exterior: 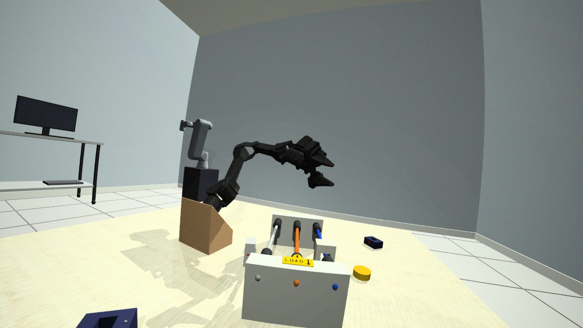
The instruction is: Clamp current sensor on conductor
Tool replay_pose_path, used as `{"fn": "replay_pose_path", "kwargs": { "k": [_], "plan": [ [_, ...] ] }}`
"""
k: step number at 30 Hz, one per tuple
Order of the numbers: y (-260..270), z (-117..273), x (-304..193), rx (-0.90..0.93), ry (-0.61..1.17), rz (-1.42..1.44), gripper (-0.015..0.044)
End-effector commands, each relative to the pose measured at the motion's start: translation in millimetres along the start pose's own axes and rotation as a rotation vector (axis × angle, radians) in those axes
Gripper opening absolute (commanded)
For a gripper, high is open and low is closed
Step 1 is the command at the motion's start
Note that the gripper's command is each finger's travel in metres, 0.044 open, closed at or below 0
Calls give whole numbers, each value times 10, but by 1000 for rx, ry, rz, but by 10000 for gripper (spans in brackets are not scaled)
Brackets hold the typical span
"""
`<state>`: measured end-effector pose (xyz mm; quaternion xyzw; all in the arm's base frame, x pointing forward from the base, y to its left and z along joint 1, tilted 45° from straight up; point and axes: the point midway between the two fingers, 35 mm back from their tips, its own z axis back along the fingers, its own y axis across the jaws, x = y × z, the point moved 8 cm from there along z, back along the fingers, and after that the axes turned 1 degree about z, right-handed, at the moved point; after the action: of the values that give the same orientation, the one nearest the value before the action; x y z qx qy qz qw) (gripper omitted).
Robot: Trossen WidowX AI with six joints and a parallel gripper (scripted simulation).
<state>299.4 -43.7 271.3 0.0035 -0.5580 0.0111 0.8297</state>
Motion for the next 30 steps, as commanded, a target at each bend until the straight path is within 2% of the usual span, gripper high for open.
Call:
{"fn": "replay_pose_path", "kwargs": {
  "k": [1,9,16,19,30],
  "plan": [
    [-323,-349,-254,43,229,-69,440],
    [-1027,-782,-914,164,590,-339,440],
    [-1624,-901,-1633,297,785,-694,440],
    [-1714,-911,-1772,327,815,-781,440],
    [-1714,-911,-1772,327,815,-781,440]
  ]
}}
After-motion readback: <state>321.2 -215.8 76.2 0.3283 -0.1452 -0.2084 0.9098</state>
